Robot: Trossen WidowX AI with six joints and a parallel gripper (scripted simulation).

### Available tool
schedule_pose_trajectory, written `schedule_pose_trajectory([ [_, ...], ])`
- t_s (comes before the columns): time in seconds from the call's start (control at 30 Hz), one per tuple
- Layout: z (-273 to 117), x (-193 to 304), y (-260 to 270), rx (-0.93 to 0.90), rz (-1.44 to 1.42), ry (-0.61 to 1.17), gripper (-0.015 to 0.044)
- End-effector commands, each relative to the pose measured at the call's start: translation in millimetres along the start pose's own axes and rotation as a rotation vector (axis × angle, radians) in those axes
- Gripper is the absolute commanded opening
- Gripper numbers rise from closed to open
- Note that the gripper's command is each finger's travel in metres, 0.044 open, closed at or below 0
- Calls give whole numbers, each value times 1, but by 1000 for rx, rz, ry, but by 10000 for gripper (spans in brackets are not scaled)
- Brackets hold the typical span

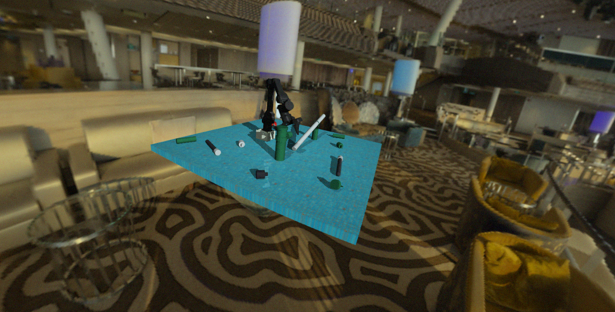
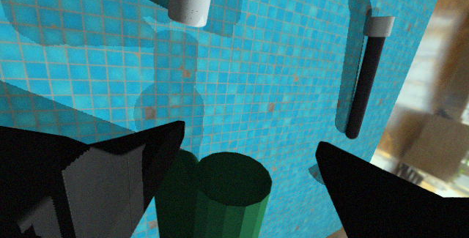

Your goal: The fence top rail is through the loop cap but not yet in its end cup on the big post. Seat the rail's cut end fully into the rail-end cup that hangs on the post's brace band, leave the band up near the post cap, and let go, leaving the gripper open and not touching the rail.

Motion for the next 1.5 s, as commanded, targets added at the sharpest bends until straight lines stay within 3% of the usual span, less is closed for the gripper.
schedule_pose_trajectory([
  [0.0, -16, -17, -4, 10, 3, 6, 440],
  [0.27, -19, -25, -6, 9, 46, 0, 440],
  [0.77, -80, -119, -11, 13, 1186, 18, 440],
  [1.13, -107, -146, -3, 30, 1616, 7, 440],
  [1.47, -108, -146, -3, 31, 1626, 6, 440],
])
Point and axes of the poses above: the point midway between the two fingers, 35 mm back from their tips, its own z axis out along the fingers, its own y axis across the jaws, x = y × z, the point moved 1 cm from there along -z, back along the fingers, and after that the axes turned 15 degrees about z, right-handed, at the moved point
